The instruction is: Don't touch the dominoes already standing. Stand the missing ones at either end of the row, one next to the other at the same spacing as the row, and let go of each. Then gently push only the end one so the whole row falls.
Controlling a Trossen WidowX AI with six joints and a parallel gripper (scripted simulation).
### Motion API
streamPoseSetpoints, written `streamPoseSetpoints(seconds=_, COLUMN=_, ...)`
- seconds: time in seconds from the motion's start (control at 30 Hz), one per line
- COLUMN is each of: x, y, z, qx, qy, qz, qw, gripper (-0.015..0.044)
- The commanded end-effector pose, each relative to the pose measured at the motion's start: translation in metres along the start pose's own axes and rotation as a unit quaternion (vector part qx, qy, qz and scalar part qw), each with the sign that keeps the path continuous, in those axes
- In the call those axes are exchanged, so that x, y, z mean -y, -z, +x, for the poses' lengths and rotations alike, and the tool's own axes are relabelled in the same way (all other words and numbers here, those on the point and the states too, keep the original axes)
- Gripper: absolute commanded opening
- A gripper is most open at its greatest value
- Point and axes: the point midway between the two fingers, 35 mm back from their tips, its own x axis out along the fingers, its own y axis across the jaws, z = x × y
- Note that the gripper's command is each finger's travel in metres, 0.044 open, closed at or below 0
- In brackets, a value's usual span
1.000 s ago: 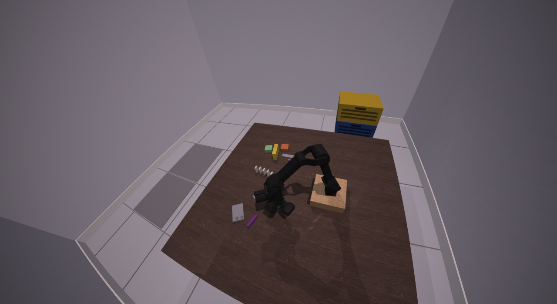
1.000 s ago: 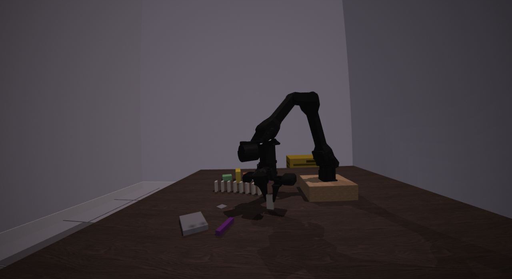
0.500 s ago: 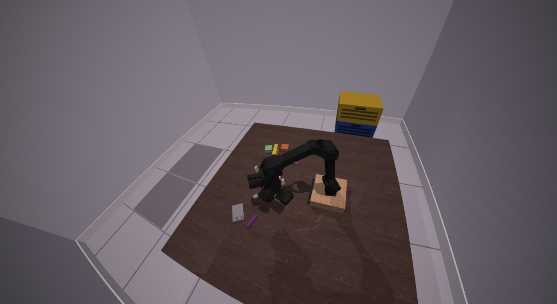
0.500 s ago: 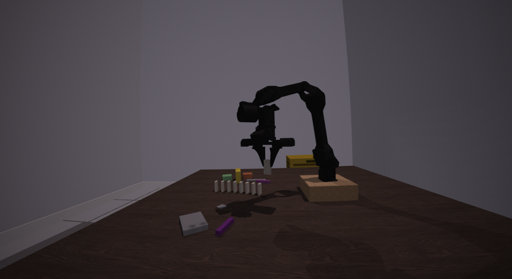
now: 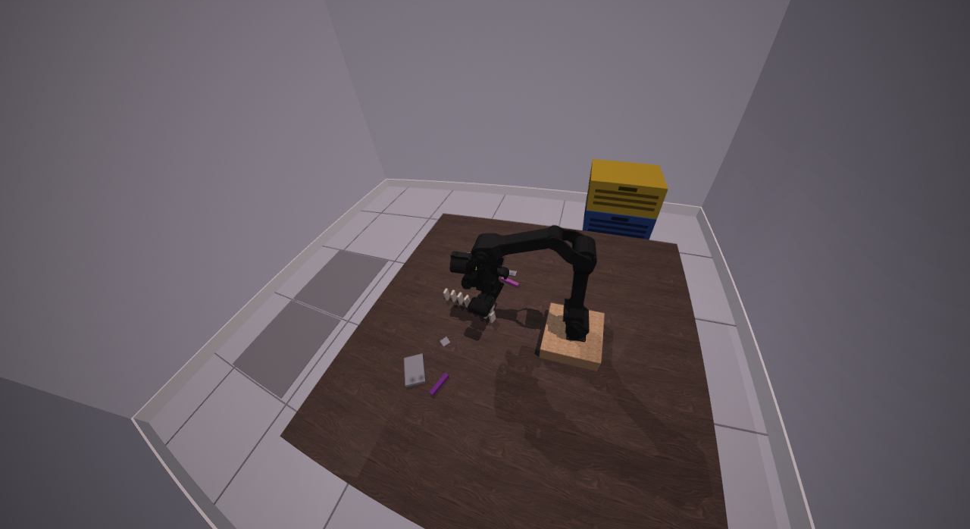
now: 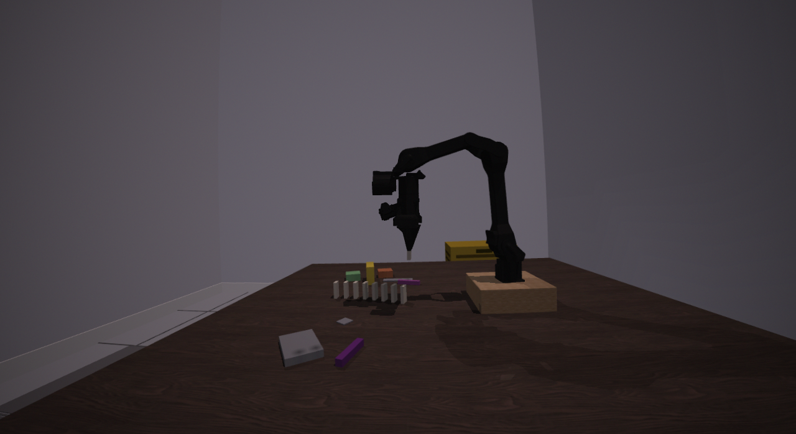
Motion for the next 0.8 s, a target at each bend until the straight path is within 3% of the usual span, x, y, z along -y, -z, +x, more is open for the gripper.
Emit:
streamPoseSetpoints(seconds=0.0, x=0.027, y=0.007, z=0.002, qx=-0.009, qy=0.002, qz=0.131, qw=0.991, gripper=0.0107)
streamPoseSetpoints(seconds=0.23, x=0.026, y=0.006, z=0.006, qx=-0.009, qy=0.002, qz=0.131, qw=0.991, gripper=0.0107)
streamPoseSetpoints(seconds=0.77, x=0.026, y=0.001, z=0.090, qx=-0.009, qy=0.002, qz=0.131, qw=0.991, gripper=0.0107)
